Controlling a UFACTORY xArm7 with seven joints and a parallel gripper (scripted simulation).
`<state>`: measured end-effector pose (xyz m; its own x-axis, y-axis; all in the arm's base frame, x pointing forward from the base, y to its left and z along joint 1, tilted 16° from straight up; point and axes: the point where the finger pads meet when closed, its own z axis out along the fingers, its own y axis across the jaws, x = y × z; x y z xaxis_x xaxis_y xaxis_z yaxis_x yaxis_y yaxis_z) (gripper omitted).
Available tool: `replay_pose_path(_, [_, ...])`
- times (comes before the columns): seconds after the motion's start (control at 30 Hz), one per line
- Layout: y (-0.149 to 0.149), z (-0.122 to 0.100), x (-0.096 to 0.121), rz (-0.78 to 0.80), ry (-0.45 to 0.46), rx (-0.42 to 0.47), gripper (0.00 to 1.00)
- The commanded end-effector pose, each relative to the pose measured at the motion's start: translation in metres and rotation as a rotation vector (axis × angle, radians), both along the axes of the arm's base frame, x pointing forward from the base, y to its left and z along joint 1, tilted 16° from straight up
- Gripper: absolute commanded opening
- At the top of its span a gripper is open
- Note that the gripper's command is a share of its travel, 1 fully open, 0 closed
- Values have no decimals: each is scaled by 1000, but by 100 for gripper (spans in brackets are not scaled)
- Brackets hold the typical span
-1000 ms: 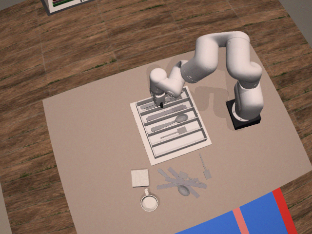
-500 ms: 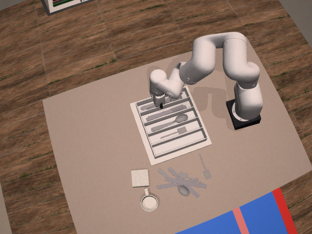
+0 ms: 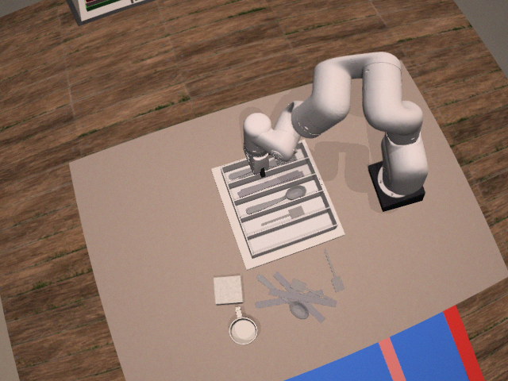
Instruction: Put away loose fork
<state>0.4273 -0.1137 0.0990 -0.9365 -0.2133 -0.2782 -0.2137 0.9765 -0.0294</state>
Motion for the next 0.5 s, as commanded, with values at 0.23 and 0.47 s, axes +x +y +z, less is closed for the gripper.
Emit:
replay_pose_path(0.23, [-1,1,1,-1,-3,-1,5])
replay_pose_path(0.47, [-1,1,1,-1,-3,-1,24])
